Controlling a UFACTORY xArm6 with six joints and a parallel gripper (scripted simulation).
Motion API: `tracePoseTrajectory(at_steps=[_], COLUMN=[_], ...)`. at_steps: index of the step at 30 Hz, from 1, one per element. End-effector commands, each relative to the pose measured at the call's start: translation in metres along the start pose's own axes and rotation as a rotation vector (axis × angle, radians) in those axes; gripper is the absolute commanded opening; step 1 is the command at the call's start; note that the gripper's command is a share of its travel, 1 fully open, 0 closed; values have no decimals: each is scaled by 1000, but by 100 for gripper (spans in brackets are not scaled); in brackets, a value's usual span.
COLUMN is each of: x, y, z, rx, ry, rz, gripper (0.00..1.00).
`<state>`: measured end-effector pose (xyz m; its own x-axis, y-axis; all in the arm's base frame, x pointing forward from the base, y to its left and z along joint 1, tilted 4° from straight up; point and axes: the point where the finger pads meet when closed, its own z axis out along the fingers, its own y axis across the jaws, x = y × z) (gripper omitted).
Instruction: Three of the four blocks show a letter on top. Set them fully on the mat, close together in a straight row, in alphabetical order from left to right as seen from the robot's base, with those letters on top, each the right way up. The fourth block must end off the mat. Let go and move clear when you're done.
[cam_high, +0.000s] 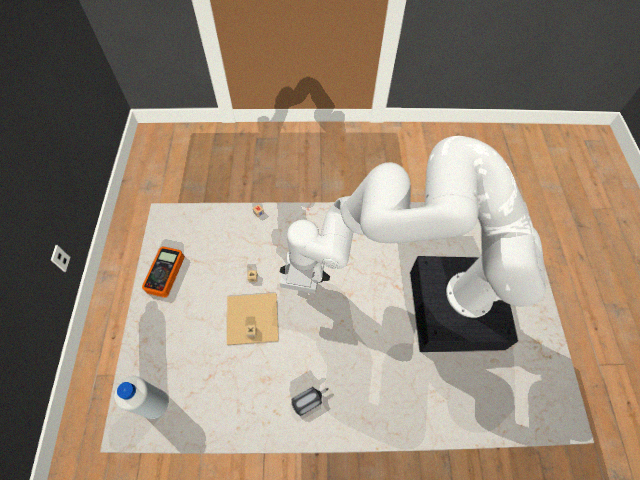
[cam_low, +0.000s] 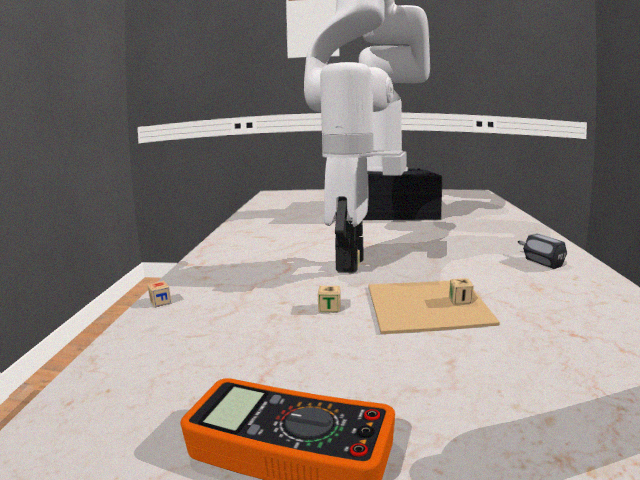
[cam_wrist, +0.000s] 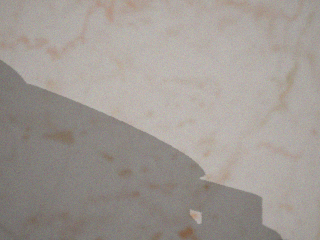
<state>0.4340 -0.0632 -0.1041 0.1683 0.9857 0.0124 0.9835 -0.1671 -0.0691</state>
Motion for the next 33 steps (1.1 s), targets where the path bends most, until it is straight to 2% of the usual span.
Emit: tracePoseTrajectory(at_steps=[1, 12, 13, 33], x=[0, 0, 0, 0], y=[2, 2, 2, 2], z=[-2, -2, -2, -2], rx=[-5, -5, -5, -5], ry=[0, 0, 0, 0], rz=[0, 0, 0, 0], gripper=[43, 43, 23, 23])
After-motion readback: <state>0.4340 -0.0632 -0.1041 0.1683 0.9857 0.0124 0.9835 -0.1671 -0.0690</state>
